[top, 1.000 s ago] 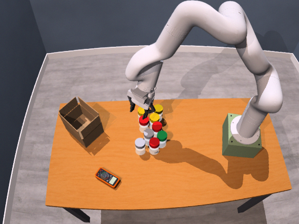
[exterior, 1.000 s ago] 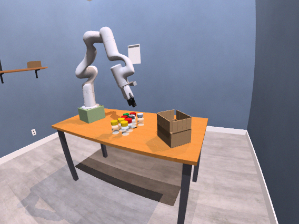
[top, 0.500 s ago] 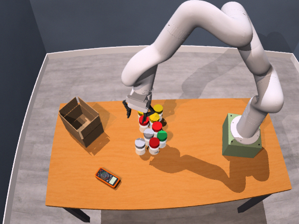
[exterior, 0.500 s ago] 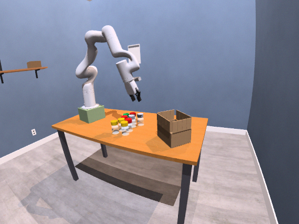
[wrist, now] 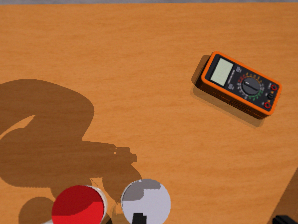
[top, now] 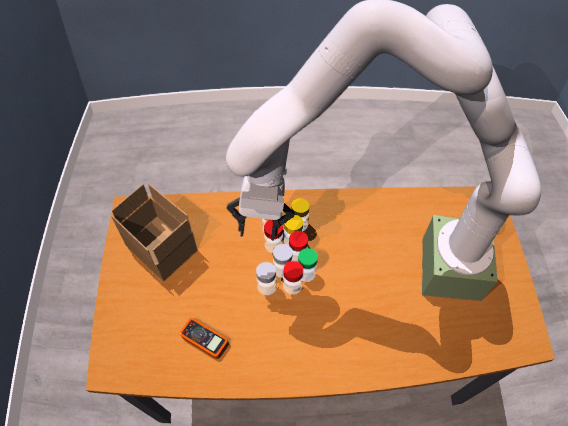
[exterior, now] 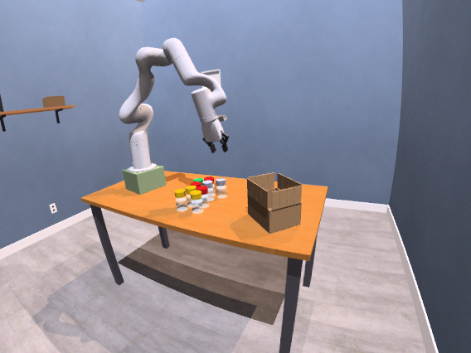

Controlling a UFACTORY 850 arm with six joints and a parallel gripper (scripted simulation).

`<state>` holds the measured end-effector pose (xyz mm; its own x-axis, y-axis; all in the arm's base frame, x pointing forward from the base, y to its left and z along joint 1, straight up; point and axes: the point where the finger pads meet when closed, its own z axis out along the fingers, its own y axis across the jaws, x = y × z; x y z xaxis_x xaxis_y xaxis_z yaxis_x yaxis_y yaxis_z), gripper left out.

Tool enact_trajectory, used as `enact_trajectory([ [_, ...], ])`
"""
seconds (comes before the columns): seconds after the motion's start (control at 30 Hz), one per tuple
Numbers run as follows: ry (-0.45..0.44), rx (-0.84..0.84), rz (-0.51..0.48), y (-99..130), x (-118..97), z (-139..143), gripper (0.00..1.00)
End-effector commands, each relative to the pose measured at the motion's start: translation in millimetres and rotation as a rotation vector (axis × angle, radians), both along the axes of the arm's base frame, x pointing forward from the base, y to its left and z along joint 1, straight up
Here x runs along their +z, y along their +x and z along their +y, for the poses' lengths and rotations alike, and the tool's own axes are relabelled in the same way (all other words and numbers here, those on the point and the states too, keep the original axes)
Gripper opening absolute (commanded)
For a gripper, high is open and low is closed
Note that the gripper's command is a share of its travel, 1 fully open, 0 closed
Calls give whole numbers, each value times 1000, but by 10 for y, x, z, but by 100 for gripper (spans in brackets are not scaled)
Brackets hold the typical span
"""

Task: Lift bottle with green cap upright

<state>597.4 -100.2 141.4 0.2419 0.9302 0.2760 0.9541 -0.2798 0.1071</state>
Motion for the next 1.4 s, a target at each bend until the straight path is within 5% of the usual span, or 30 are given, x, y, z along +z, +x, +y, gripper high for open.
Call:
enact_trajectory([
  [0.0, -15, 71, 3, 25, 92, 110, 79],
  [1.37, -249, 731, 55, 32, 937, 916, 79],
])
